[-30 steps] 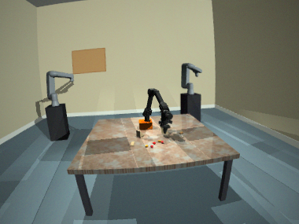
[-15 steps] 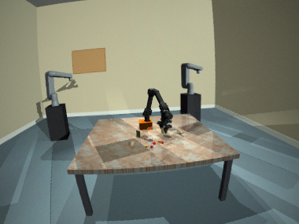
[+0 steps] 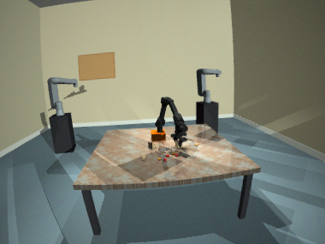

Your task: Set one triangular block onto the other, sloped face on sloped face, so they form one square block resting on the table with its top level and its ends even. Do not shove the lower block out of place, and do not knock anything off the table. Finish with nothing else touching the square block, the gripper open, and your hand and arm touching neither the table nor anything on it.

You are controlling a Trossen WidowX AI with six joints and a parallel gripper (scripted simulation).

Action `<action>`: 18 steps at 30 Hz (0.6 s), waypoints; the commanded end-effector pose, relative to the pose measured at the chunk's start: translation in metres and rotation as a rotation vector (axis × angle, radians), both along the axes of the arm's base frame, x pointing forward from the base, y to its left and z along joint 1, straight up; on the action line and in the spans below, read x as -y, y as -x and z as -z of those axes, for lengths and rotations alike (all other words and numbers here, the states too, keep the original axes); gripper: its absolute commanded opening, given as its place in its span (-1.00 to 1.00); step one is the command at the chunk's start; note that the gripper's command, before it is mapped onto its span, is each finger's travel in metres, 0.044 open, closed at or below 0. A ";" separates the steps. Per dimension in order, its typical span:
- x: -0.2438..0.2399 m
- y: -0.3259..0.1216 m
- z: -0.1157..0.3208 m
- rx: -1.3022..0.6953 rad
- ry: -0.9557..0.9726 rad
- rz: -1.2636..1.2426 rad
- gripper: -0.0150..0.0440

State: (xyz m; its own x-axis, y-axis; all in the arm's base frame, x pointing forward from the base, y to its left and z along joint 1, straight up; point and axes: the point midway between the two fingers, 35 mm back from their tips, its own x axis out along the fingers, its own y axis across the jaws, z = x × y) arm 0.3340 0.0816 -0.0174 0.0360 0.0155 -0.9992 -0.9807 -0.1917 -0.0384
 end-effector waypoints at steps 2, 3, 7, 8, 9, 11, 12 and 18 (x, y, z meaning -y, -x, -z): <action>0.000 0.001 0.009 -0.004 0.002 0.009 -0.49; 0.000 0.001 0.009 -0.004 0.002 0.009 -0.49; 0.000 0.001 0.009 -0.004 0.002 0.009 -0.49; 0.000 0.001 0.008 -0.005 0.001 0.005 -0.40; 0.000 0.001 0.008 -0.005 0.001 0.005 -0.31; 0.000 0.001 0.008 -0.005 0.001 0.005 -0.14; 0.000 0.001 0.008 -0.005 0.001 0.005 -0.05; 0.000 0.001 0.008 -0.005 0.001 0.005 0.49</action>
State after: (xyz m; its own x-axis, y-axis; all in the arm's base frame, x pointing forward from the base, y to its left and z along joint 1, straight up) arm 0.3326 0.0813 -0.0253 0.0307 0.0143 -0.9994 -0.9818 -0.1871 -0.0328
